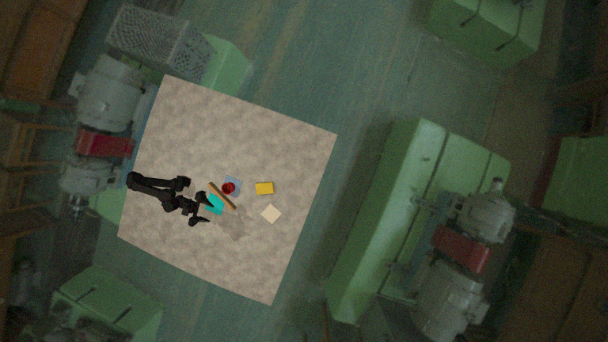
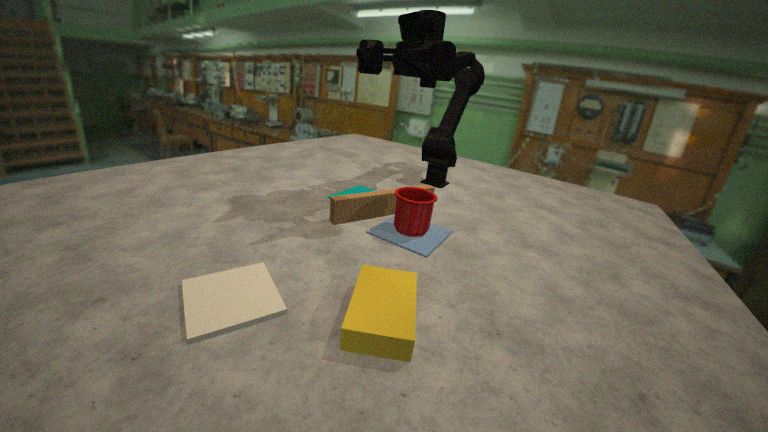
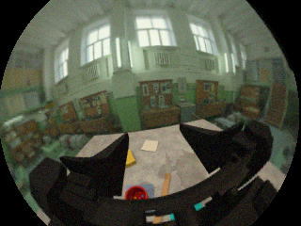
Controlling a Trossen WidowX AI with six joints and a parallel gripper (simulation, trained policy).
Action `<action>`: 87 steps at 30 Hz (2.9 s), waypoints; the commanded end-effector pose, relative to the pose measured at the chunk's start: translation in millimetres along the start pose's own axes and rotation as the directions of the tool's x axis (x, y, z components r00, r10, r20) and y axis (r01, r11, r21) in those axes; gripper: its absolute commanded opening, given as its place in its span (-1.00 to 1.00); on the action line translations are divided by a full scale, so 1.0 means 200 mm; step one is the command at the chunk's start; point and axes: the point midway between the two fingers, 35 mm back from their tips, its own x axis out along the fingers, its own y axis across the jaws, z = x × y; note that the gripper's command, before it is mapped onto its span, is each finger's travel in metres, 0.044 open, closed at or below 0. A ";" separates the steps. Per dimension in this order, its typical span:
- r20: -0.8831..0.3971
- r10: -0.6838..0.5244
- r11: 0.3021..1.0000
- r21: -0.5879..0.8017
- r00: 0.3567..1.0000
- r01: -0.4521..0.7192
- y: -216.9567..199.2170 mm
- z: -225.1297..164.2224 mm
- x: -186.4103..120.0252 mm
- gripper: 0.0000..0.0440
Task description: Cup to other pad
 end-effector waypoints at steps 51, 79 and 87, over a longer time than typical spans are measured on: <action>-0.473 0.098 0.937 0.339 0.876 0.079 0.23 -0.04 0.16 -0.57; -0.769 0.116 0.820 0.431 0.628 0.376 0.37 -0.18 0.17 -0.50; -0.841 0.097 0.790 0.391 0.532 0.473 0.38 -0.24 0.15 -0.49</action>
